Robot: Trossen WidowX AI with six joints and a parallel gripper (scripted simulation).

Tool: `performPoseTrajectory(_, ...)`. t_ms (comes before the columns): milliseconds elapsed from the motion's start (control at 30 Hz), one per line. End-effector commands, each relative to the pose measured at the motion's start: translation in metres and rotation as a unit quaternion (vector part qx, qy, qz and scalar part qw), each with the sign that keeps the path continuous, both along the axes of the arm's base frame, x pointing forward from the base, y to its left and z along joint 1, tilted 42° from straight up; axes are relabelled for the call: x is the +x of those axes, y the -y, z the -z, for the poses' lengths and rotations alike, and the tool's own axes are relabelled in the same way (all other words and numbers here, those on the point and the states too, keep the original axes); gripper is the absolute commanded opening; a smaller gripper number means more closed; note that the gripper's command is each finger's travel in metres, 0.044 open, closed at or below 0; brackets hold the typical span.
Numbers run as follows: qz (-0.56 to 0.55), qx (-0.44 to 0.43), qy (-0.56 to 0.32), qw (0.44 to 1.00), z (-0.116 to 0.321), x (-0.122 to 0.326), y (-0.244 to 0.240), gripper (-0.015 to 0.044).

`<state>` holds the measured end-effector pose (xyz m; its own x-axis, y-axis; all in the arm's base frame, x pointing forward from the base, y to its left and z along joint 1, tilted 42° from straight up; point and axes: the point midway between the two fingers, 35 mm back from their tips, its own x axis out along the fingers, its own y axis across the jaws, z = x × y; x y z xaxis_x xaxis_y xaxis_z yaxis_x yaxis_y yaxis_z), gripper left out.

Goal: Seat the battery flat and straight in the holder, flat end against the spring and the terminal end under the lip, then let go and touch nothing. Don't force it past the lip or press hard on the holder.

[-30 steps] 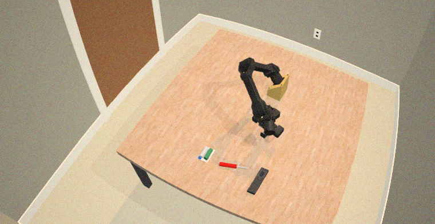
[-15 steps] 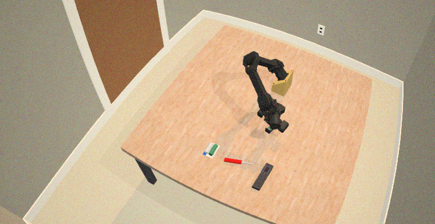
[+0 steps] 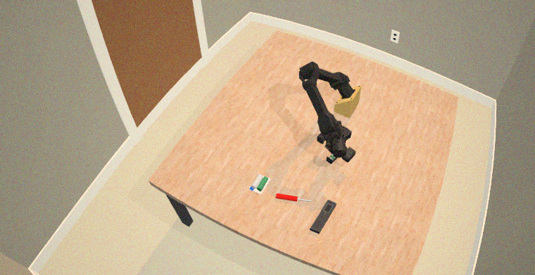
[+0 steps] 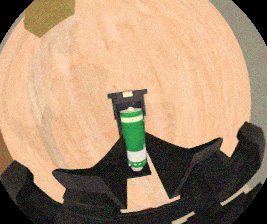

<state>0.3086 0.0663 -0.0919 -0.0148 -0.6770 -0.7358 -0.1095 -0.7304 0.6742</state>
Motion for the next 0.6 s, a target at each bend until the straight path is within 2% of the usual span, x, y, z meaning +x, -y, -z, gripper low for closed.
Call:
performPoseTrajectory(0,0.0,0.001,0.003,1.0,0.0,-0.003,0.0,0.0073)
performPoseTrajectory(567,-0.003,-0.001,0.005,1.0,0.001,-0.013,0.001,0.0073)
